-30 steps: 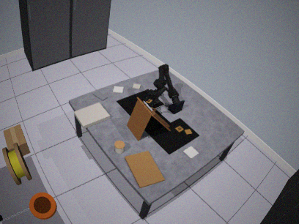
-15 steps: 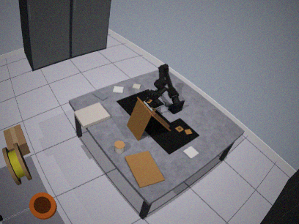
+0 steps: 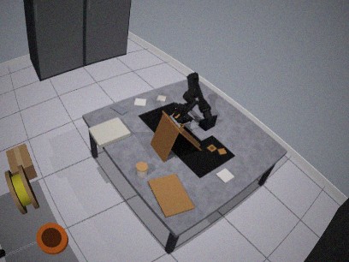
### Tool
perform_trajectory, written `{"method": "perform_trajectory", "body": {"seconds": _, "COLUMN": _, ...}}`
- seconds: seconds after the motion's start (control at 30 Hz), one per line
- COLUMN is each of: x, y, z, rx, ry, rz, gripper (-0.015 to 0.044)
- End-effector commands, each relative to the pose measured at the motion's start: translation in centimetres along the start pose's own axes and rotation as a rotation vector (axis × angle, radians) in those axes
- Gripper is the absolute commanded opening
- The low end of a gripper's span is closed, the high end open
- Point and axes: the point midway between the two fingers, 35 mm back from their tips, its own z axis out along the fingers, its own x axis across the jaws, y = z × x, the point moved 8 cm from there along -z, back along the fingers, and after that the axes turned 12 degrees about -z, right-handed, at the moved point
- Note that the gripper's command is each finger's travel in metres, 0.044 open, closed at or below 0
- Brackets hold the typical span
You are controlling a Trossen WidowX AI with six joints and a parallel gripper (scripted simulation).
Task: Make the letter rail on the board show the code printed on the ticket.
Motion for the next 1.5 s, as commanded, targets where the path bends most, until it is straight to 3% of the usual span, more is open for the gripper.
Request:
{"method": "perform_trajectory", "body": {"seconds": 0.0, "x": 0.2, "y": 0.2, "z": -0.1, "rx": -0.003, "ry": -0.003, "rz": 0.006, "gripper": 0.0000}}
{"method": "perform_trajectory", "body": {"seconds": 1.47, "x": 2.5, "y": 0.9, "z": -0.1, "rx": -0.003, "ry": -0.003, "rz": 0.007, "gripper": 0.0000}}
